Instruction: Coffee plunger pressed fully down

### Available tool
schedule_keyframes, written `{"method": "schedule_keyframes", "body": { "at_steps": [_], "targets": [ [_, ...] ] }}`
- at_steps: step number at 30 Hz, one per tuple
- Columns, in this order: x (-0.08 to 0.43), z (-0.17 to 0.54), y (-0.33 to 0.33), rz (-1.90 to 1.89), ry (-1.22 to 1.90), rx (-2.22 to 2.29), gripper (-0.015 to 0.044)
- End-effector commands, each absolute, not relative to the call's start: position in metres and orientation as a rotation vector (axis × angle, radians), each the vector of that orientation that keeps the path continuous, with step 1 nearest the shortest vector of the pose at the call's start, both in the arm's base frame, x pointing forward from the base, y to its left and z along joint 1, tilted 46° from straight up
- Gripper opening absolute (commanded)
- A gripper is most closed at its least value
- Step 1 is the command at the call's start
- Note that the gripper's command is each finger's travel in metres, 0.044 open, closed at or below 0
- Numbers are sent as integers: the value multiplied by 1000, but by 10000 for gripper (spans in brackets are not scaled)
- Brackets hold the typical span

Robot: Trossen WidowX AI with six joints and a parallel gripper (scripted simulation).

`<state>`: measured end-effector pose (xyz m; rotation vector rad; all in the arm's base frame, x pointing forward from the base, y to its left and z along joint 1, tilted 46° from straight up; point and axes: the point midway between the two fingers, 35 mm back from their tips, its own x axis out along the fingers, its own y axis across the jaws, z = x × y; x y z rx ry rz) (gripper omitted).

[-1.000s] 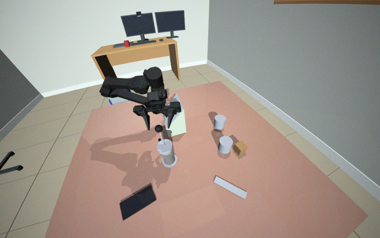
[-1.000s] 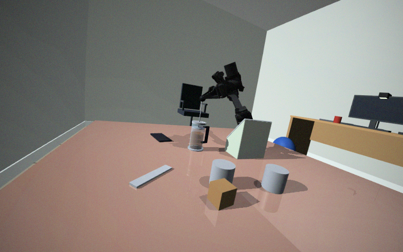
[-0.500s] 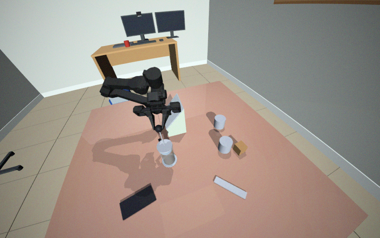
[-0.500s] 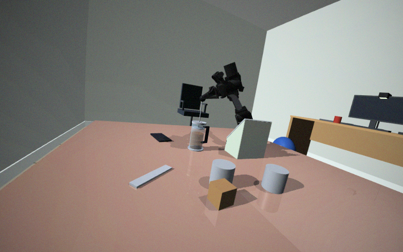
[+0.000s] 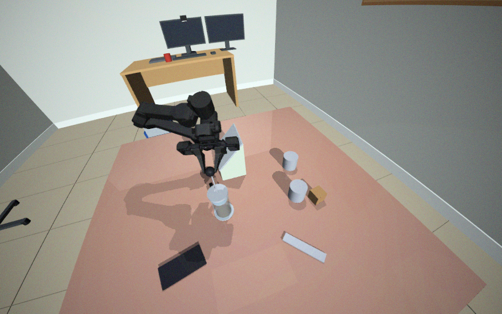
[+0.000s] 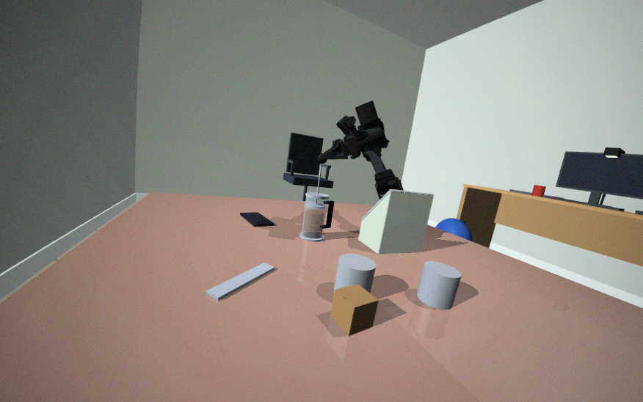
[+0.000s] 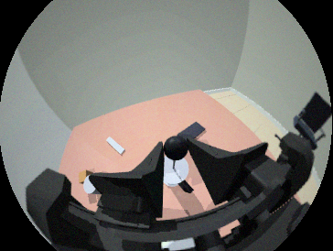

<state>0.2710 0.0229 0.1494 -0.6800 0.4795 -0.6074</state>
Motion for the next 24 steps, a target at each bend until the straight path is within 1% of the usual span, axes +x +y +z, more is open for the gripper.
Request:
{"method": "schedule_keyframes", "body": {
  "at_steps": [1,24],
  "targets": [
    [271,137,17,-598,502,-675,125],
    [272,107,-7,-594,511,-669,125]
  ]
}}
